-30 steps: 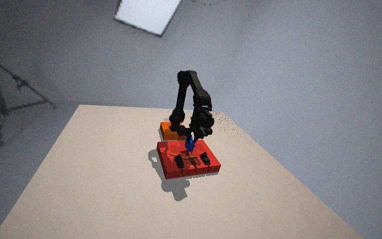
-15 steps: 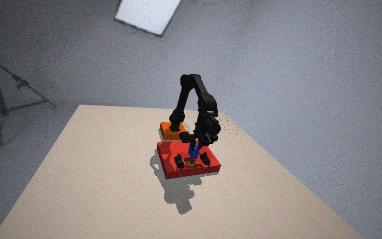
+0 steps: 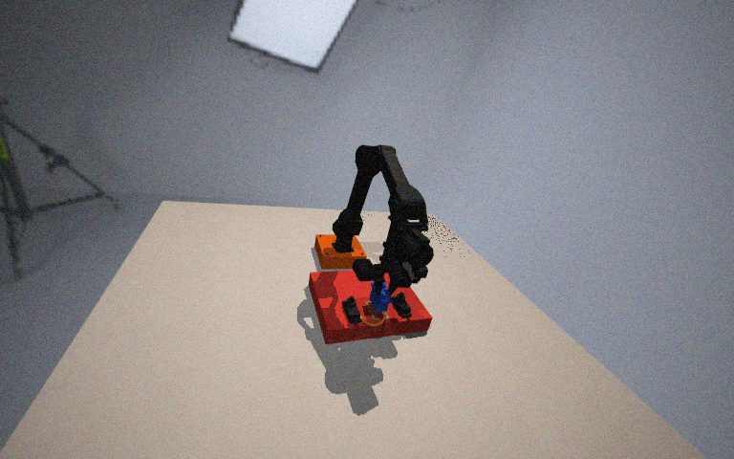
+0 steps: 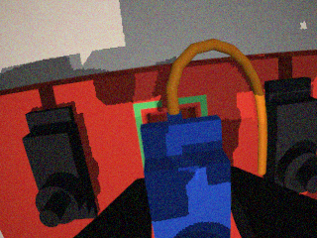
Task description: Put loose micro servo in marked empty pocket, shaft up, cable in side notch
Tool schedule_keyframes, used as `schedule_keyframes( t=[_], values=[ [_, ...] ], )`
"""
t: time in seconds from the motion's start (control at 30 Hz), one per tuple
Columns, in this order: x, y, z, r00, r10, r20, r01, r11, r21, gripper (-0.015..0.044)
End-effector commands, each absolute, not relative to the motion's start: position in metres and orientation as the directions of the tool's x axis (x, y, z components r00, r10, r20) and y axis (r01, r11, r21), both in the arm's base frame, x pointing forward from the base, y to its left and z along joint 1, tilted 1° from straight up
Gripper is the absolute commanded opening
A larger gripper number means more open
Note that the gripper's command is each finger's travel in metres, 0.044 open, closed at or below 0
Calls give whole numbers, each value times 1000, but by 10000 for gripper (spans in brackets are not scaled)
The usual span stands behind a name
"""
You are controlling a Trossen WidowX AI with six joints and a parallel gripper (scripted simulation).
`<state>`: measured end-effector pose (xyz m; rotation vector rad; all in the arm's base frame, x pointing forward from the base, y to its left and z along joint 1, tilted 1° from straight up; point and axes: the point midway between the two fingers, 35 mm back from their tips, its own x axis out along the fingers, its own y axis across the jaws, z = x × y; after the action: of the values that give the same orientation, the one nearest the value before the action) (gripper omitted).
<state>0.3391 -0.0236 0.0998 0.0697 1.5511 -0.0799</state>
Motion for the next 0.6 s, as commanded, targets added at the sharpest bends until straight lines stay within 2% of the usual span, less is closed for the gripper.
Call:
schedule_keyframes(
  t=[0.0, 0.57],
  values=[
    [340, -23, 95, 20, -5, -1000, 92, 996, -3, 0],
    [340, -23, 89, 20, -5, -1000, 92, 996, -3, 0]
  ],
)
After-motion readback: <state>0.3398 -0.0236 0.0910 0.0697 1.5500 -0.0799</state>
